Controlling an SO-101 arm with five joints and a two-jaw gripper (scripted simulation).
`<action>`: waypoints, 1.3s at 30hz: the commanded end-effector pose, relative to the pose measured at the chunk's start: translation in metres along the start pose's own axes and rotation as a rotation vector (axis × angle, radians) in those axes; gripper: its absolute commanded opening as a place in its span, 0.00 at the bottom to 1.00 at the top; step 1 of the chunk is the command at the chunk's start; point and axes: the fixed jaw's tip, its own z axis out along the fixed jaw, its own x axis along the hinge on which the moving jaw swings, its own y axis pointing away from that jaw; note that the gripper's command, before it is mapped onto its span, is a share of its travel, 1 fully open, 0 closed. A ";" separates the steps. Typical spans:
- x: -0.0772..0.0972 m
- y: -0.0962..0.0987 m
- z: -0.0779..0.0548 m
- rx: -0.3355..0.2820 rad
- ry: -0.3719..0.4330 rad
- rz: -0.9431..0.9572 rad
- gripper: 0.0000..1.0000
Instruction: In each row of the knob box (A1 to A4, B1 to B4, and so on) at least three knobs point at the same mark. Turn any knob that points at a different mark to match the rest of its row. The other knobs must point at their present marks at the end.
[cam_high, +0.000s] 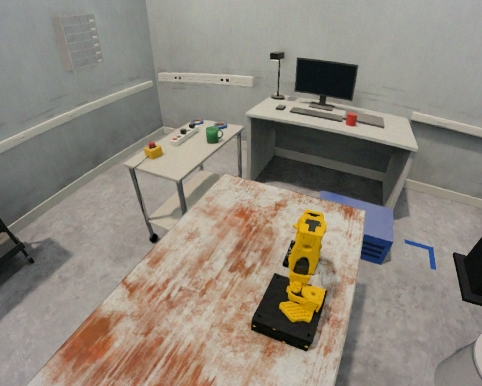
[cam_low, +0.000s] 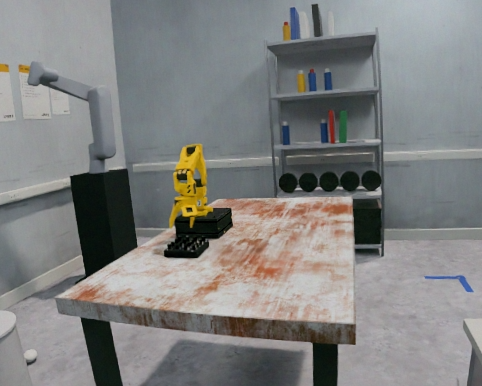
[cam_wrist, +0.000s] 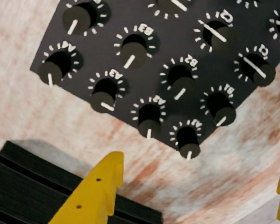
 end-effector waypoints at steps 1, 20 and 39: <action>0.007 0.005 0.005 -0.024 0.037 -0.103 0.36; 0.010 0.006 0.004 -0.034 0.029 -0.689 0.32; 0.011 0.004 0.004 -0.045 0.016 -1.419 0.27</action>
